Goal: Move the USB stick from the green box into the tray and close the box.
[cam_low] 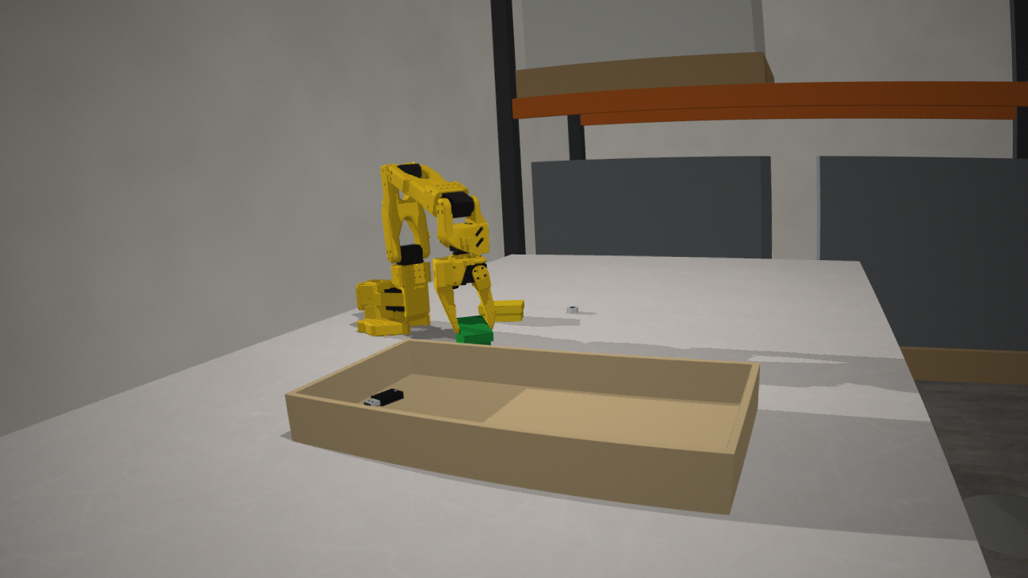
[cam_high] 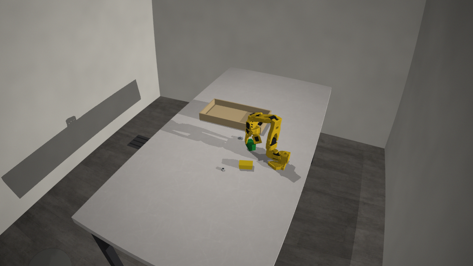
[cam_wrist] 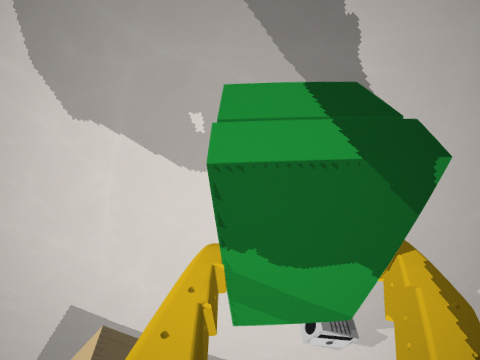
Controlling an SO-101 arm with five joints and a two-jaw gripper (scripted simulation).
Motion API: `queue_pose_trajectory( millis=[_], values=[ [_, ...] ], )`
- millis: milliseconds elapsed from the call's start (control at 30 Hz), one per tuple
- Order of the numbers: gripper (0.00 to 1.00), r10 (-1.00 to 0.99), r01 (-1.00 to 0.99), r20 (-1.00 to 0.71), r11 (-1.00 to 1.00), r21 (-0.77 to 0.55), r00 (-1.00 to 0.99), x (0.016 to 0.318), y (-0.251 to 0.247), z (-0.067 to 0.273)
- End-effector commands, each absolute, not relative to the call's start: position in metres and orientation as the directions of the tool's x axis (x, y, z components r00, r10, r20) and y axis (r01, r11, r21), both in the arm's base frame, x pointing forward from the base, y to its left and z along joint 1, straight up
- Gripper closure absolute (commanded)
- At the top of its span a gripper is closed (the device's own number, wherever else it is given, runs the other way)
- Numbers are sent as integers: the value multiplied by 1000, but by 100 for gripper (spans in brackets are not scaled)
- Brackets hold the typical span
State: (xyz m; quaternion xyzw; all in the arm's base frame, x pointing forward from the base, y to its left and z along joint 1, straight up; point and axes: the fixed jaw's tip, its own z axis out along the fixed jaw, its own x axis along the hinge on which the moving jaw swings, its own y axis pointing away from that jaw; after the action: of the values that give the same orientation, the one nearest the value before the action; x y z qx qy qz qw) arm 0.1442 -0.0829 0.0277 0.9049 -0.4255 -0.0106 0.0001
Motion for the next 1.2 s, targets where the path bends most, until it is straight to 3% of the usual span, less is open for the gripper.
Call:
queue_pose_trajectory(
  millis=[0, 1167],
  values=[
    [79, -772, -772, 0, -635, 0, 635, 148, -83, 28],
    [79, -772, -772, 0, -635, 0, 635, 149, -83, 24]
  ],
)
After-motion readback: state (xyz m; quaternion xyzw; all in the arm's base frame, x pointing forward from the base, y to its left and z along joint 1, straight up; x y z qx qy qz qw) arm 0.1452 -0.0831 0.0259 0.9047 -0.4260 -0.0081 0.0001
